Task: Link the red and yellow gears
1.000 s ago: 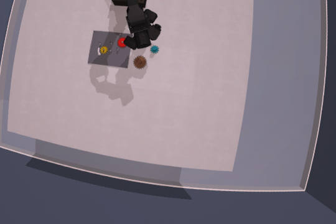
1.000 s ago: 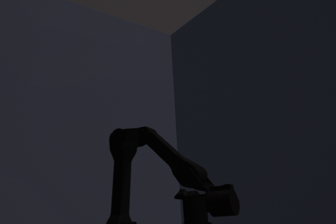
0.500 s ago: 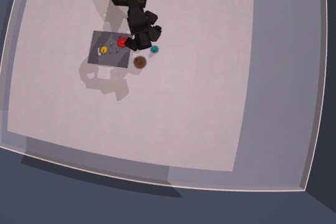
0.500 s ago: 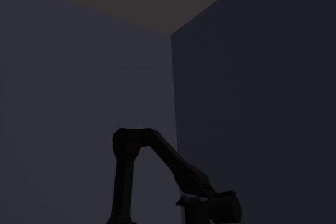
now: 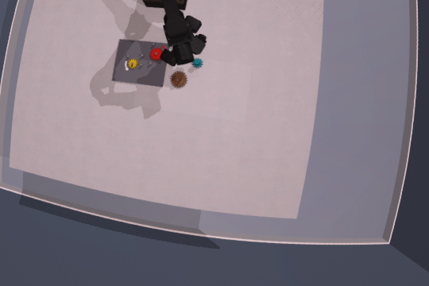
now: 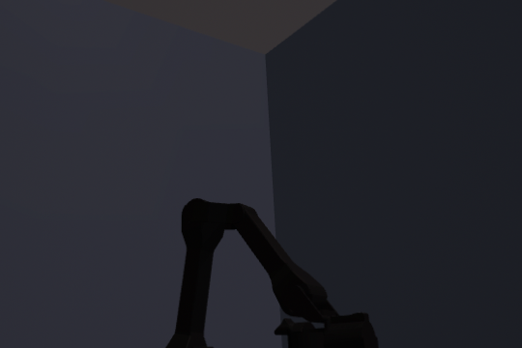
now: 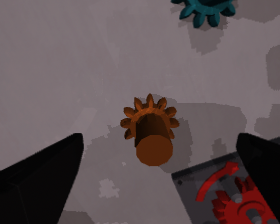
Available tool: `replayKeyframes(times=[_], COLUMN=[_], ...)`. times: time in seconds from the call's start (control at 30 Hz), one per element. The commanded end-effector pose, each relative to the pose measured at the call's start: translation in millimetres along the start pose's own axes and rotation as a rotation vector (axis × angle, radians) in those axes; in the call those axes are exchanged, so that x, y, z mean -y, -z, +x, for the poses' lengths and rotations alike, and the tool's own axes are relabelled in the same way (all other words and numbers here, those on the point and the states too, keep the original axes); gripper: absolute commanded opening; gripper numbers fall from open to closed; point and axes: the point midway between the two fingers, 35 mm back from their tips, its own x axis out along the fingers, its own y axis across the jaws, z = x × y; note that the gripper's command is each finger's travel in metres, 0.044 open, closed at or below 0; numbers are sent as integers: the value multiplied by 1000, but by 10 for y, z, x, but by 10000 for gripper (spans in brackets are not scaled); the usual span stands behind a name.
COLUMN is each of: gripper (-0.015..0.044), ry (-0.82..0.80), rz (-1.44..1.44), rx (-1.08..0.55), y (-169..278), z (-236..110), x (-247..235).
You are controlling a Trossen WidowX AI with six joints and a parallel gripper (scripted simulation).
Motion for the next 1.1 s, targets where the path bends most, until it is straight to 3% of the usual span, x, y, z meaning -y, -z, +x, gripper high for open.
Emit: replayKeyframes(times=[0.0,0.27,0.73,1.07], gripper=[440,440,72,0], ry=[-12,-12,-12,-12], rz=[-3,-3,-3,-3], rx=[-6,-6,-6,-6], y=[28,28,28,27], z=[54,54,54,50], x=[-37,-37,-37,-36])
